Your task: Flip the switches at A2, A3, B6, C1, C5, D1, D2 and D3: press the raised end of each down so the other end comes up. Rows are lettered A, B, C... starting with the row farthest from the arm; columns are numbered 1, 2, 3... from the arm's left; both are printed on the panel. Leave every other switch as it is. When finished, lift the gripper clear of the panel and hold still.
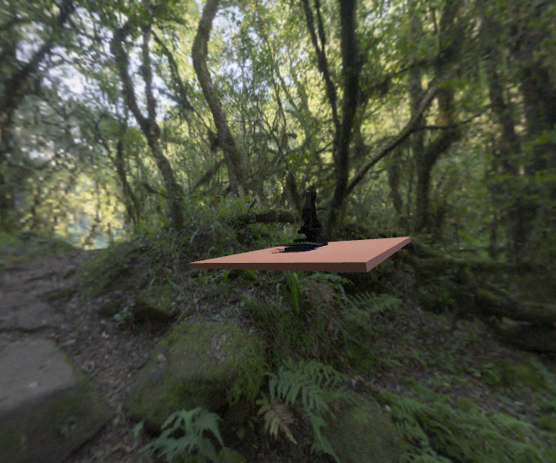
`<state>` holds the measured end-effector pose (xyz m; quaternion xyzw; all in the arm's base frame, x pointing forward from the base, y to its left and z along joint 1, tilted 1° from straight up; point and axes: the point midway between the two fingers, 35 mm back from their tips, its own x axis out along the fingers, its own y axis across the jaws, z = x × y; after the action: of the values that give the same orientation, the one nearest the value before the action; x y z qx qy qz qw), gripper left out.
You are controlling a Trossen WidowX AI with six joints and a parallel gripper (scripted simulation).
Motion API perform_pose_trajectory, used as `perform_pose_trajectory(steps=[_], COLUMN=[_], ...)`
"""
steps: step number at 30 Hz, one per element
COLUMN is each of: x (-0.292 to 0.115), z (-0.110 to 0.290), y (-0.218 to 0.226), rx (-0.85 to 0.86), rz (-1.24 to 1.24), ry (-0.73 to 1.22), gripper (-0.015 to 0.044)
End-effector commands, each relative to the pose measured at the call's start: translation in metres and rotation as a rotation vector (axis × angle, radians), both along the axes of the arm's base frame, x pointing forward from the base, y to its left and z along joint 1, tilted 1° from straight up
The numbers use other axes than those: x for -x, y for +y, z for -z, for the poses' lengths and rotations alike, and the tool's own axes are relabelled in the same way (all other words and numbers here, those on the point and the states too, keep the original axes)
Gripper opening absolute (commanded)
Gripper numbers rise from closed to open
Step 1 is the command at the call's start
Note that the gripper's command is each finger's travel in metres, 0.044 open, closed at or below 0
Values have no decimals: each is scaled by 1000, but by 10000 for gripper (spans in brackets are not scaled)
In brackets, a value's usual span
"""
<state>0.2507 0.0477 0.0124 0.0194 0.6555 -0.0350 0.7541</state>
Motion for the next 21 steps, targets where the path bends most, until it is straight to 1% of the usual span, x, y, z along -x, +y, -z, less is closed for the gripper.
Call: perform_pose_trajectory(steps=[1, 21], x=[0, 0], z=[1, 3], y=[1, 1], rx=[-5, -5], rz=[-5, -5], ry=[1, 1], gripper=[0, 0])
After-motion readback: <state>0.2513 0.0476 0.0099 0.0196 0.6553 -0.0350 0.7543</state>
